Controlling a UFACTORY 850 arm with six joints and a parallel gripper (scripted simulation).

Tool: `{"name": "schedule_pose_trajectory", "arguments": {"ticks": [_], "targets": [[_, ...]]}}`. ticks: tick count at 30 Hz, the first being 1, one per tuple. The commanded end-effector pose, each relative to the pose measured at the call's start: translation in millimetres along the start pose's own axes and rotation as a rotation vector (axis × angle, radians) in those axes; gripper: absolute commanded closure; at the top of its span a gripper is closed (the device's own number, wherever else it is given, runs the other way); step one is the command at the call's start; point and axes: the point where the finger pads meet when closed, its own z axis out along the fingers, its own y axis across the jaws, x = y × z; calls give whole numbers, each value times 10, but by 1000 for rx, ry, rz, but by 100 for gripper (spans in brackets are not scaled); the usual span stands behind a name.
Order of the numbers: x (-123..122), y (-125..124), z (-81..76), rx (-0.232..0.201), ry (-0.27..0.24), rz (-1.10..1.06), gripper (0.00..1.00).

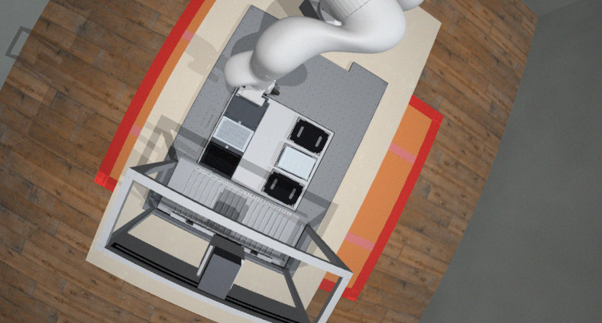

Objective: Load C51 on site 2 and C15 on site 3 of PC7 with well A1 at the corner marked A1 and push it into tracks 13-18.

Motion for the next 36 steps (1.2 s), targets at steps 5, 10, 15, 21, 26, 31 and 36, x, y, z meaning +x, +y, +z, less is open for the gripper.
{"name": "schedule_pose_trajectory", "arguments": {"ticks": [5,10,15,21,26,31,36], "targets": [[6,2,-3,-1,2,0,18],[54,2,-2,-1,2,0,18],[85,2,-2,-1,2,0,18],[145,2,-2,-1,2,0,18],[195,2,-2,-1,2,0,18],[235,2,-2,-1,2,0,18],[275,2,-3,-1,2,0,18]]}}
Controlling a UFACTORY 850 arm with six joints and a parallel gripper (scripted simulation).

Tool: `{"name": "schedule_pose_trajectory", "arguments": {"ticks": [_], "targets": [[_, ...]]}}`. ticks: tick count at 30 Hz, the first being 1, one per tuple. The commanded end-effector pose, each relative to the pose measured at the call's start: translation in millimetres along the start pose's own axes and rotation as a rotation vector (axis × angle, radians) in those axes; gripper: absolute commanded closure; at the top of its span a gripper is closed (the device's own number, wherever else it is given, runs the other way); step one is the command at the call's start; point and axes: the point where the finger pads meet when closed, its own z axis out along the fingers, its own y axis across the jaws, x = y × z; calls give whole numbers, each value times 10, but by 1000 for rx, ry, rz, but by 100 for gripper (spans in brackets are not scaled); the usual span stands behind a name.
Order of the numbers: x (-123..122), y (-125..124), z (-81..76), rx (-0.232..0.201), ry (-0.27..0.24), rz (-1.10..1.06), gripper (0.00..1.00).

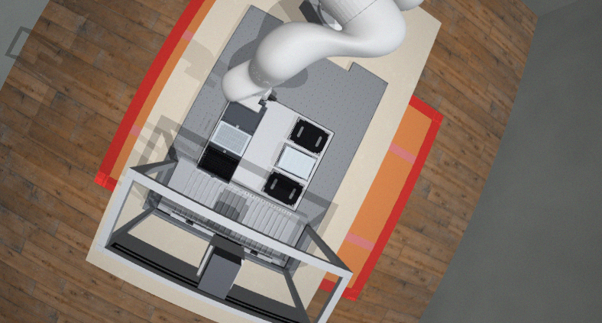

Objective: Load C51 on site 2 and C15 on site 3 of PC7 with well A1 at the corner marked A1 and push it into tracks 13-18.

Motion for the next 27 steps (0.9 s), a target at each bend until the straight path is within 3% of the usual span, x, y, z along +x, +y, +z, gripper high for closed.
{"name": "schedule_pose_trajectory", "arguments": {"ticks": [1,27], "targets": [[42,3,-5,2,-2,0,18],[282,3,-5,2,-2,0,18]]}}
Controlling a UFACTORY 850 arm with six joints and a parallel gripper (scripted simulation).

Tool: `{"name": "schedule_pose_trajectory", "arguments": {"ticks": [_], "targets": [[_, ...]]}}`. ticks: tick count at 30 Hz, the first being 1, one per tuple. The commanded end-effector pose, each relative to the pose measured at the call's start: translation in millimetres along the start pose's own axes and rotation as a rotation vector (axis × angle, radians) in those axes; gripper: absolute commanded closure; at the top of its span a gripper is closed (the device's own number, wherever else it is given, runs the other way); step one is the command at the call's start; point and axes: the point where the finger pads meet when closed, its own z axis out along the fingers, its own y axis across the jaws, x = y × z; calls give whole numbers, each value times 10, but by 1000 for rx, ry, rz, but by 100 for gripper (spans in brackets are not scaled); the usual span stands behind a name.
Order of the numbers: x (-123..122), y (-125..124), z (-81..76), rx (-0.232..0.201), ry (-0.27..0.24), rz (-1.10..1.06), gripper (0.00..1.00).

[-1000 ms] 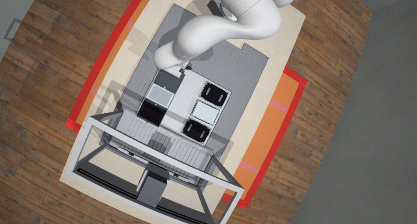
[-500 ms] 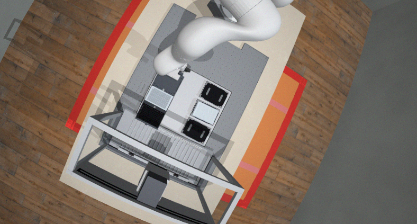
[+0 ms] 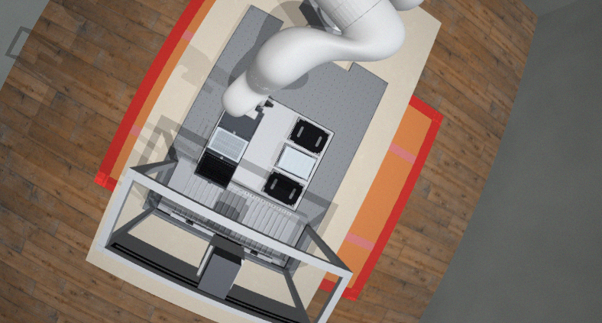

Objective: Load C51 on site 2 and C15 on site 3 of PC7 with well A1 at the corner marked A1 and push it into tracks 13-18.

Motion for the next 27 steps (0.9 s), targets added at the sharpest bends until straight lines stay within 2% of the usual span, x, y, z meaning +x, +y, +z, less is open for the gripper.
{"name": "schedule_pose_trajectory", "arguments": {"ticks": [1,27], "targets": [[42,3,-6,3,-7,0,18],[263,3,-5,3,-7,0,18]]}}
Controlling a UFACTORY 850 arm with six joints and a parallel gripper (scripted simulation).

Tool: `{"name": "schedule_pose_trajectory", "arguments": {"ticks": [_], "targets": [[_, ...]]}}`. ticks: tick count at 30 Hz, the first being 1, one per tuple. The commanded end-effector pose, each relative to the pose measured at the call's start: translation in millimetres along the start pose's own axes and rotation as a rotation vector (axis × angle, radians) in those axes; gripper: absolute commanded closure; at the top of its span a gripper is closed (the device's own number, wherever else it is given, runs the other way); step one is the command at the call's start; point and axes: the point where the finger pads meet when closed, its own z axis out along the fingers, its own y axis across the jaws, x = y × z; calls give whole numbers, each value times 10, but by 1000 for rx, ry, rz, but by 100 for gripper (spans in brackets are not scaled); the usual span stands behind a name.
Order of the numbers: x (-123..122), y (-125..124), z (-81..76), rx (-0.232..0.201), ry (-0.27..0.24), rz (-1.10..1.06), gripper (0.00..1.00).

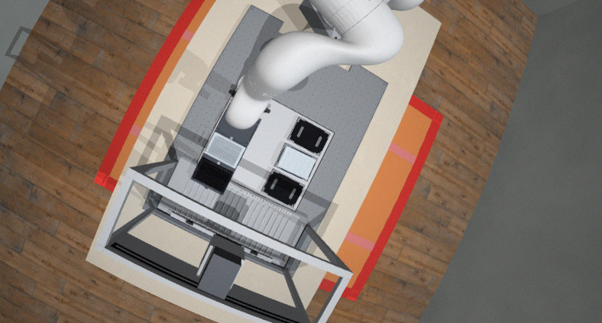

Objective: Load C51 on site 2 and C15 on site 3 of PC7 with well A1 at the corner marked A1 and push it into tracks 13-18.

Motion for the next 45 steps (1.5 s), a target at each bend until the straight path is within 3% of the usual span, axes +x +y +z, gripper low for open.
{"name": "schedule_pose_trajectory", "arguments": {"ticks": [1,45], "targets": [[42,3,-6,1,-7,0,18],[423,3,-3,1,-7,0,18]]}}
